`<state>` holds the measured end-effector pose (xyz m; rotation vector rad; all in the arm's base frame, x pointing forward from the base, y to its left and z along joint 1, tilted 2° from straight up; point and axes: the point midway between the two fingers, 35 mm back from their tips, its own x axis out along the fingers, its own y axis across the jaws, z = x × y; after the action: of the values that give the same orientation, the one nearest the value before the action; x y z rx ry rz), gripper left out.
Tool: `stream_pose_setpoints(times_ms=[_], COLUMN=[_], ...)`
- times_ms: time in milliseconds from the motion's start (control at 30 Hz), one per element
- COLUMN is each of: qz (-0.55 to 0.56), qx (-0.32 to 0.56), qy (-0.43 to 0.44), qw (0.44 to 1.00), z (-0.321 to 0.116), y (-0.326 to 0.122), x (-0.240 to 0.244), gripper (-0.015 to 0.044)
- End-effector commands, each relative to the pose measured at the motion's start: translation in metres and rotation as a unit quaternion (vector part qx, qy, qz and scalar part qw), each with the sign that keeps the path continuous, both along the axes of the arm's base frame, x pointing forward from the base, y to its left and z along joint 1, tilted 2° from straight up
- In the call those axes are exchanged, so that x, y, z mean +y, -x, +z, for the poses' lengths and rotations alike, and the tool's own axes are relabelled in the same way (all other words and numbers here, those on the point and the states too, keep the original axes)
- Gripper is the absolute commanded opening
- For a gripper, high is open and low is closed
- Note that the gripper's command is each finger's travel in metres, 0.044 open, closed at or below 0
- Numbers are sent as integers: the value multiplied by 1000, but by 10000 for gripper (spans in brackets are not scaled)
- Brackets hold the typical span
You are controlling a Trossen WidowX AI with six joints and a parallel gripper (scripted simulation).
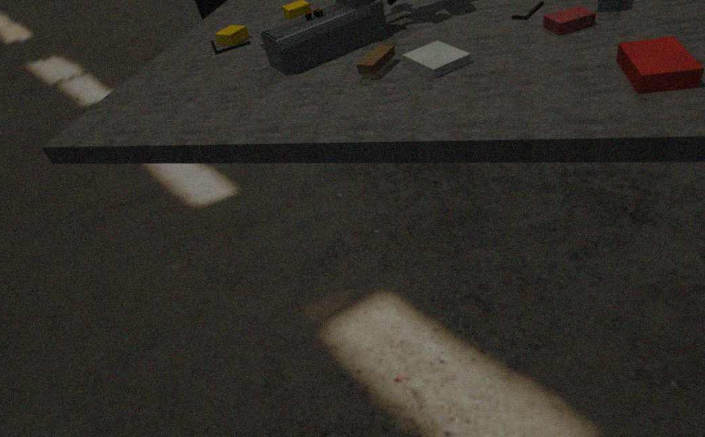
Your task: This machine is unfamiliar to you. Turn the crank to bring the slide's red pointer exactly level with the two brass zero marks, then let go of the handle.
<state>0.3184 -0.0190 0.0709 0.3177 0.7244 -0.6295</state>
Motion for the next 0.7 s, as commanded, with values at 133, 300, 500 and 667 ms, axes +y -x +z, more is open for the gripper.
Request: stream_pose_setpoints(times_ms=[133, 300, 500, 667], qz=[-3, -3, -3, -3], qx=[4, 4, 4, 4], qy=[2, 2, 2, 2], qw=[1000, 1000, 1000, 1000], z=[-4, -4, -4, -4], y=[2, 2, 2, 2], x=[-1, -1, -1, -1], gripper=[230, 99, 0, 0])
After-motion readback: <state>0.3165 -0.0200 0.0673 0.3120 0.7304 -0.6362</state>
